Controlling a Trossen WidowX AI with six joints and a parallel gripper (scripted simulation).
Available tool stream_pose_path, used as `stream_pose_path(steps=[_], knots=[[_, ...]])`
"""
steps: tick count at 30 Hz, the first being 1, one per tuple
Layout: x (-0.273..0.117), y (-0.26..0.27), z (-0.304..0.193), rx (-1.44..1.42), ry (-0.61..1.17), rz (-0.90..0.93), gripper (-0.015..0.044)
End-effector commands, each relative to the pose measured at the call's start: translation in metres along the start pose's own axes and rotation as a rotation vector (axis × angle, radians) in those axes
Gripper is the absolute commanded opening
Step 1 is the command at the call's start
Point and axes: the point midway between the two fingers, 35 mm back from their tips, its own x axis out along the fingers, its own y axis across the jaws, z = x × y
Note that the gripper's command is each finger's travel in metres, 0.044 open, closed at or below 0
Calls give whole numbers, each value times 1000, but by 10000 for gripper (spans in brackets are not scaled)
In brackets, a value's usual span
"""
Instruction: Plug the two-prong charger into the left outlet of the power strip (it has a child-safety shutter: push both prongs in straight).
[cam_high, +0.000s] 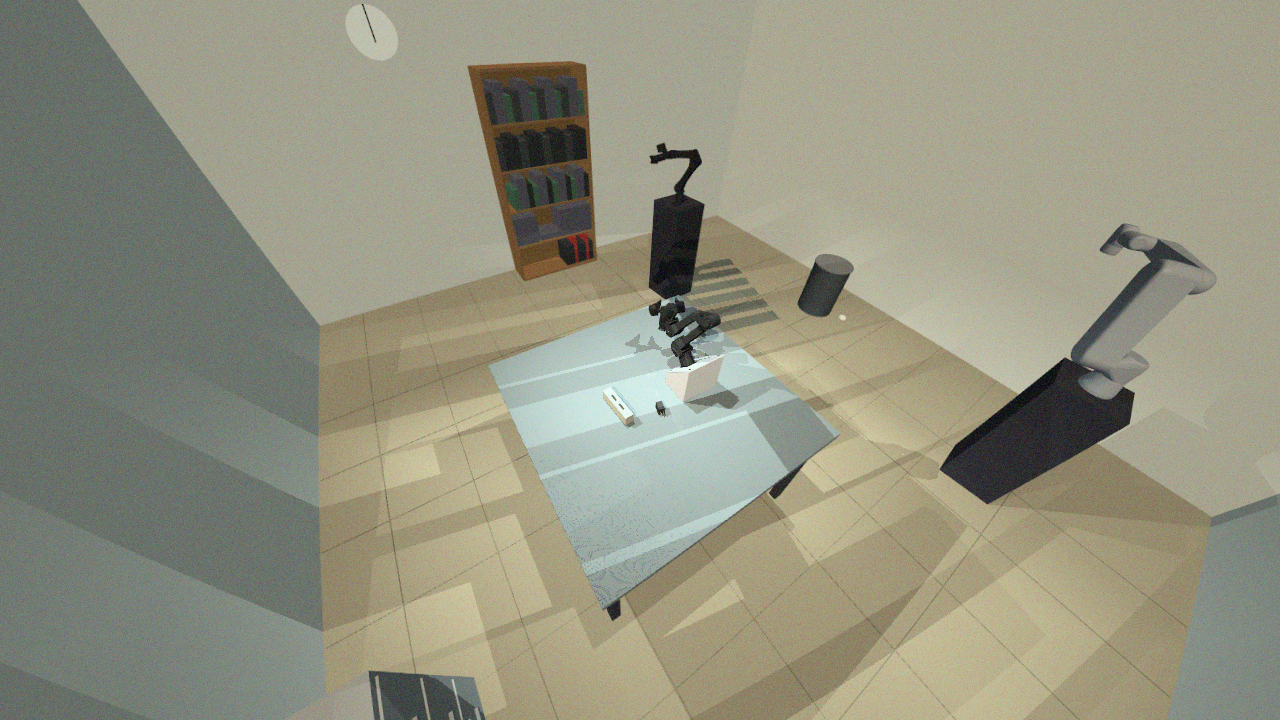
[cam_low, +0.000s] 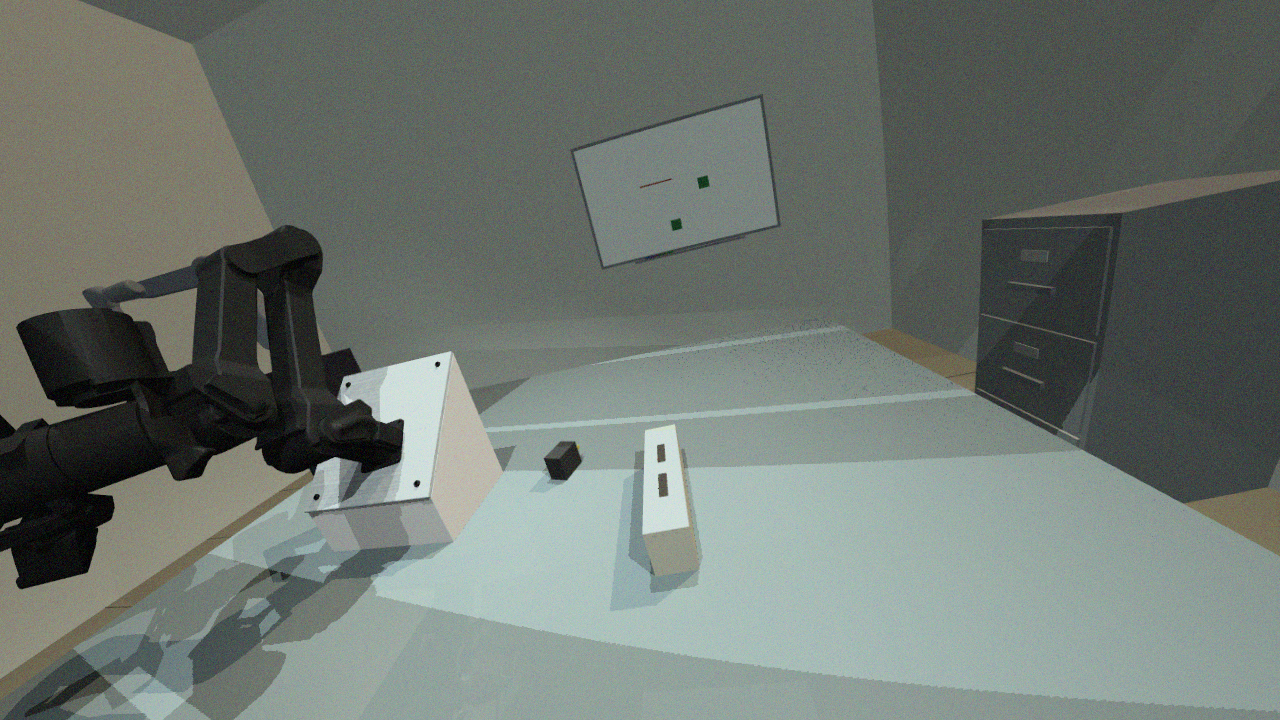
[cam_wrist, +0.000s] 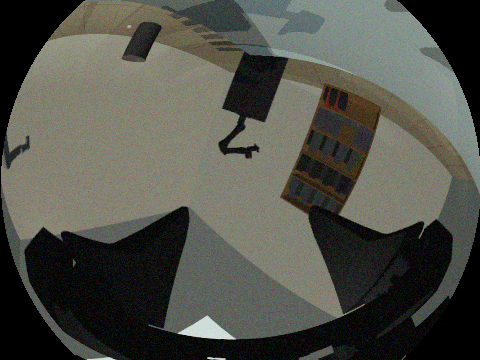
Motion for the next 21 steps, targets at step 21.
stream_pose_path(steps=[21], knots=[[-10, -90, 36, -471, -126, -373, 440]])
